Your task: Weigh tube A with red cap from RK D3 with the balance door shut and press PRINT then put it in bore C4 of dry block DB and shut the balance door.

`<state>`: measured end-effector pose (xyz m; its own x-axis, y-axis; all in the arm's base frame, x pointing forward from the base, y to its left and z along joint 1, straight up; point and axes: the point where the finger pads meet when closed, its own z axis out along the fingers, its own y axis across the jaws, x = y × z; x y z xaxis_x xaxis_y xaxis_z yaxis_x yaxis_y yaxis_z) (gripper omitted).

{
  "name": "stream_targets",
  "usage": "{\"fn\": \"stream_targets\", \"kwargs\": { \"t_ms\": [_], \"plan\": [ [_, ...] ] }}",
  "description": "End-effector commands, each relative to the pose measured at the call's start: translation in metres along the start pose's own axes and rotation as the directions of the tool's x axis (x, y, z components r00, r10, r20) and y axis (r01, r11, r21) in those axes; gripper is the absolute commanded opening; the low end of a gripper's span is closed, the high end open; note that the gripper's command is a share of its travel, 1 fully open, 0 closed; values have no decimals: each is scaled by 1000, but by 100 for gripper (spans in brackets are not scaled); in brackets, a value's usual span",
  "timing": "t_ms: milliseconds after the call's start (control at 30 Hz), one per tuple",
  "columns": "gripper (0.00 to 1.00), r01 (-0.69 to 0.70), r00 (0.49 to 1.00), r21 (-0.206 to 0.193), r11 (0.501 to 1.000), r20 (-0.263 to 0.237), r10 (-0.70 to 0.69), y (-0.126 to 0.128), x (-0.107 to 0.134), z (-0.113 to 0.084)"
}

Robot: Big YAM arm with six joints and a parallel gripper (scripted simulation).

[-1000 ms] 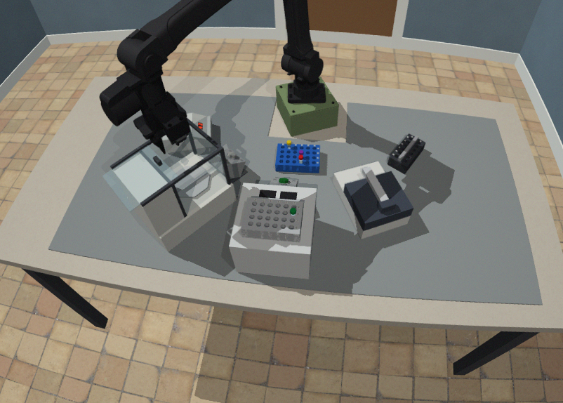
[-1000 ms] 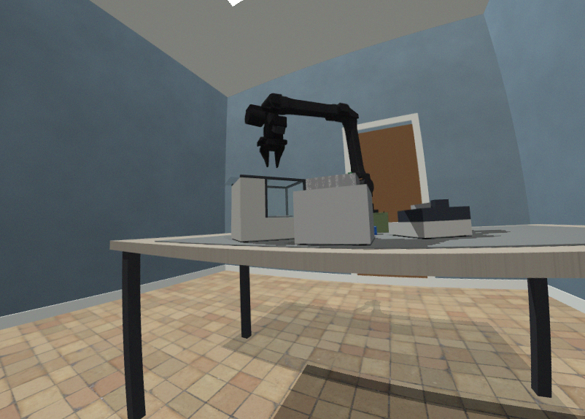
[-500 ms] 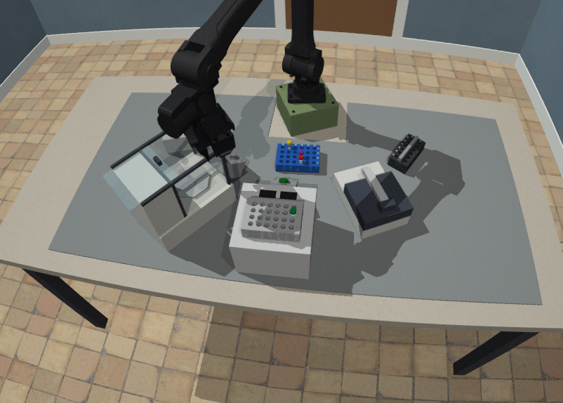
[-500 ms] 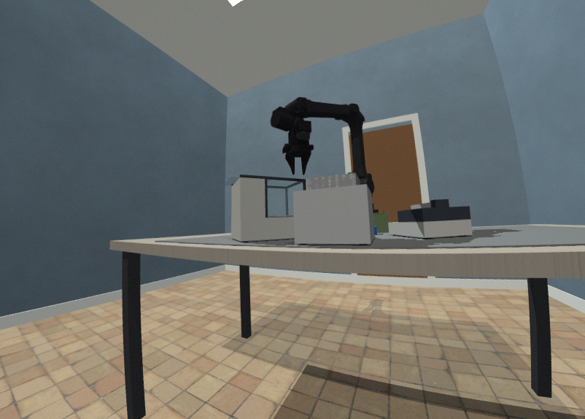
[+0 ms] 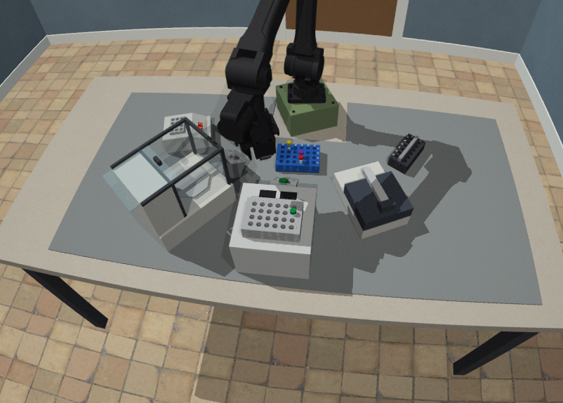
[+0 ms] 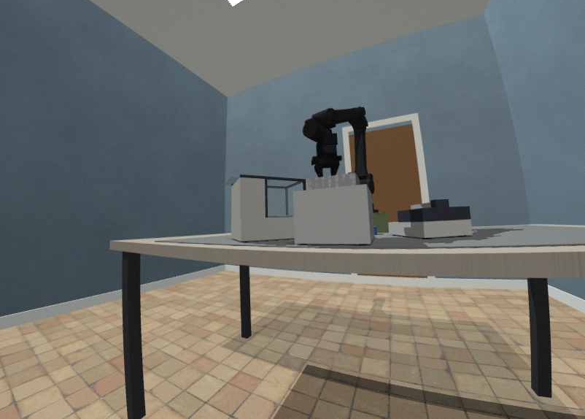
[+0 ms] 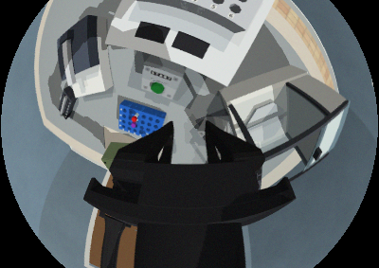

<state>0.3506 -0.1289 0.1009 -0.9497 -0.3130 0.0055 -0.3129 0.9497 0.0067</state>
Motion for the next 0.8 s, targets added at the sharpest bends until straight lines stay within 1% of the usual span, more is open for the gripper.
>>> {"fn": "stream_targets", "kwargs": {
  "t_ms": [0,33,200,333,400,467,567,600,633,700,767],
  "plan": [
    [36,-83,996,32,996,39,81,19,-3,0],
    [36,-116,993,30,993,39,114,26,0,4],
    [36,-178,983,24,984,40,177,61,13,24],
    [36,-258,966,18,966,39,257,87,26,40],
    [36,-258,966,18,966,39,257,87,26,40],
    [36,-318,948,15,948,39,317,100,34,49],
    [36,-318,948,13,948,38,317,118,46,61],
    [36,-318,948,13,948,38,317,121,48,63],
    [36,-349,936,11,937,38,349,126,53,67],
    [36,-363,931,10,932,37,363,138,62,75],
    [36,-375,927,9,927,36,374,142,67,79]
  ]
}}
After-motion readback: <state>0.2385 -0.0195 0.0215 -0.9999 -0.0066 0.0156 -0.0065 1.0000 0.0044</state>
